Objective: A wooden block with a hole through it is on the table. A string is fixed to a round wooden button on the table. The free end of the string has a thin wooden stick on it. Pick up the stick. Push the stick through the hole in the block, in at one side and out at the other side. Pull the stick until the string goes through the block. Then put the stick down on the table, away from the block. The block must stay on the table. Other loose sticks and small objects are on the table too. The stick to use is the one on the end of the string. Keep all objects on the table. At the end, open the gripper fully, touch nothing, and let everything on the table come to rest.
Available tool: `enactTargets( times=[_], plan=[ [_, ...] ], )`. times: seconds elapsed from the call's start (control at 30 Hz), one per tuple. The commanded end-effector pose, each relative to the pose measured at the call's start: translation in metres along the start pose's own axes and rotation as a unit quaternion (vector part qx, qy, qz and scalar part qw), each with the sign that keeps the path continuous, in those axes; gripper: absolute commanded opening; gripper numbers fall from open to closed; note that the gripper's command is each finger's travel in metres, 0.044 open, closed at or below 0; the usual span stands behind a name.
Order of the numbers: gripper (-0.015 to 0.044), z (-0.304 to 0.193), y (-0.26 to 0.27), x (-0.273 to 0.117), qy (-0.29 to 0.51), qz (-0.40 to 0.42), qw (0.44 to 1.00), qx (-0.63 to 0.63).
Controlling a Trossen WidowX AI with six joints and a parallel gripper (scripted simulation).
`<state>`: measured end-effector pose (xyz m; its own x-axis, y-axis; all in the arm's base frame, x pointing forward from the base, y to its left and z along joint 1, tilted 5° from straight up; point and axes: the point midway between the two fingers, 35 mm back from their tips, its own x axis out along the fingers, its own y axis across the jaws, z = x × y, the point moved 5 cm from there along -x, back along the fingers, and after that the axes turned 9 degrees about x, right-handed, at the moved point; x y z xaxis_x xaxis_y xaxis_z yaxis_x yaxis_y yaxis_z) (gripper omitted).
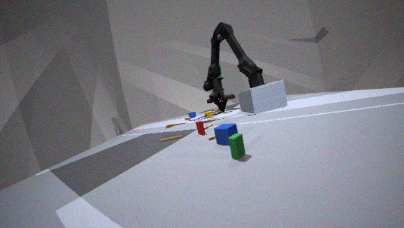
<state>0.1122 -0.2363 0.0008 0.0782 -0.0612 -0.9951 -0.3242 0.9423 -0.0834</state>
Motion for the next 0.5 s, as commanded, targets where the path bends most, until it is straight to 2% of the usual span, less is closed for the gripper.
enactTargets(
  times=[0.0, 0.23, 0.47],
  plan=[
    [0.0000, -0.0009, -0.0030, 0.0004, 0.002, -0.005, 1.000, -0.001],
    [0.0000, -0.0009, -0.0030, 0.0004, 0.002, -0.005, 1.000, -0.001],
    [0.0184, 0.0001, -0.0003, -0.0020, 0.000, 0.000, 1.000, 0.000]
  ],
)
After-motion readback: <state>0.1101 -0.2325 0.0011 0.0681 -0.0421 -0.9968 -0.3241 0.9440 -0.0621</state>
